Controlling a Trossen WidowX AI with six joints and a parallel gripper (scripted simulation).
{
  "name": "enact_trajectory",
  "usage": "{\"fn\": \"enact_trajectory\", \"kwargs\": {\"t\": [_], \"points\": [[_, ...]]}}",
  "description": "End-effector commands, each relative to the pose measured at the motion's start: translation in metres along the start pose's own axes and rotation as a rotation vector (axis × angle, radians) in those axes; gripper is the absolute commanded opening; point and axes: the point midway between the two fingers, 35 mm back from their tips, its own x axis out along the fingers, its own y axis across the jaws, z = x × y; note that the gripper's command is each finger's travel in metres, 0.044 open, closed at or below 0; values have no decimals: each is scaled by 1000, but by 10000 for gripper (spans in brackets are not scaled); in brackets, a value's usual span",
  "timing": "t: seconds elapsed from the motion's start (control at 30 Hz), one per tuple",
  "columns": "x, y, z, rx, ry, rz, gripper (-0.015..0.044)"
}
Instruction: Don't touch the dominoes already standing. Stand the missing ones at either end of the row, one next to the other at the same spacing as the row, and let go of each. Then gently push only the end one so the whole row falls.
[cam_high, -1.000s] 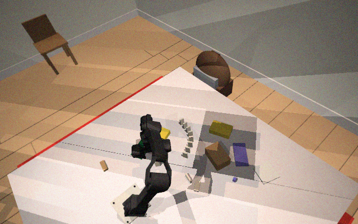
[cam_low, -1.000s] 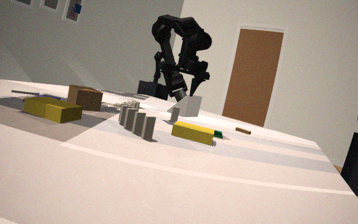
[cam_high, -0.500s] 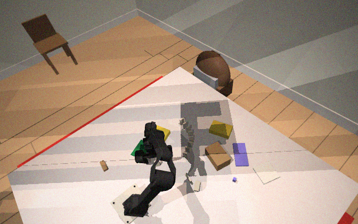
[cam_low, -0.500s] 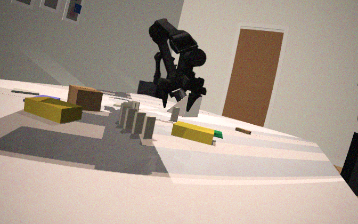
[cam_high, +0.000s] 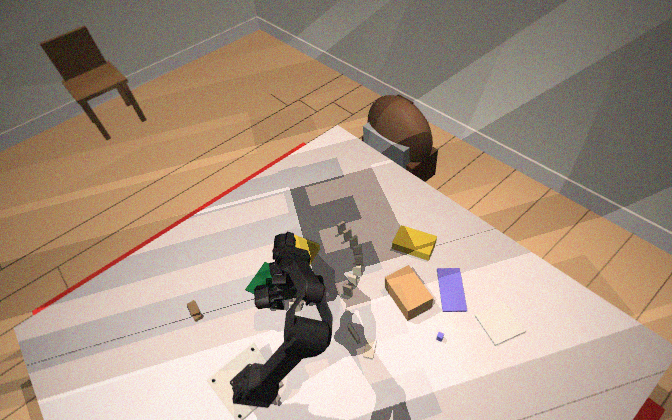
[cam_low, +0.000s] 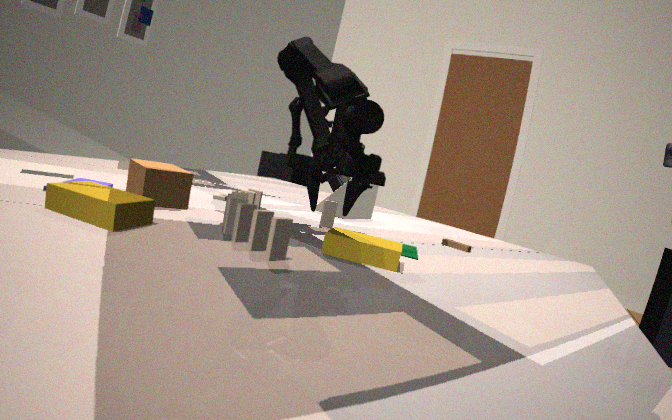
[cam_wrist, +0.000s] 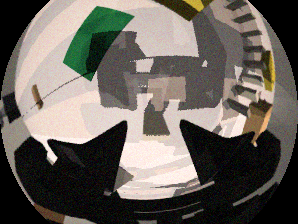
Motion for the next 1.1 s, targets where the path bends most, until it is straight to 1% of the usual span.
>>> {"fn": "enact_trajectory", "kwargs": {"t": [0.0, 0.1, 0.13, 0.5, 0.57, 0.67, 0.8, 0.87, 1.07], "points": [[1, 0, -1, -7, 3, -4, 204], [1, 0, -1, -7, 3, -4, 125], [1, 0, -1, -7, 3, -4, 107], [-1, 0, 0, -7, 2, -3, 107], [-20, -1, 4, -7, 0, -2, 107], [-65, -2, 9, -6, -3, 2, 107], [-121, 0, 3, -4, -1, 4, 107], [-133, 1, 0, -4, 0, 4, 107], [-135, 2, 0, -4, 0, 4, 107]]}}
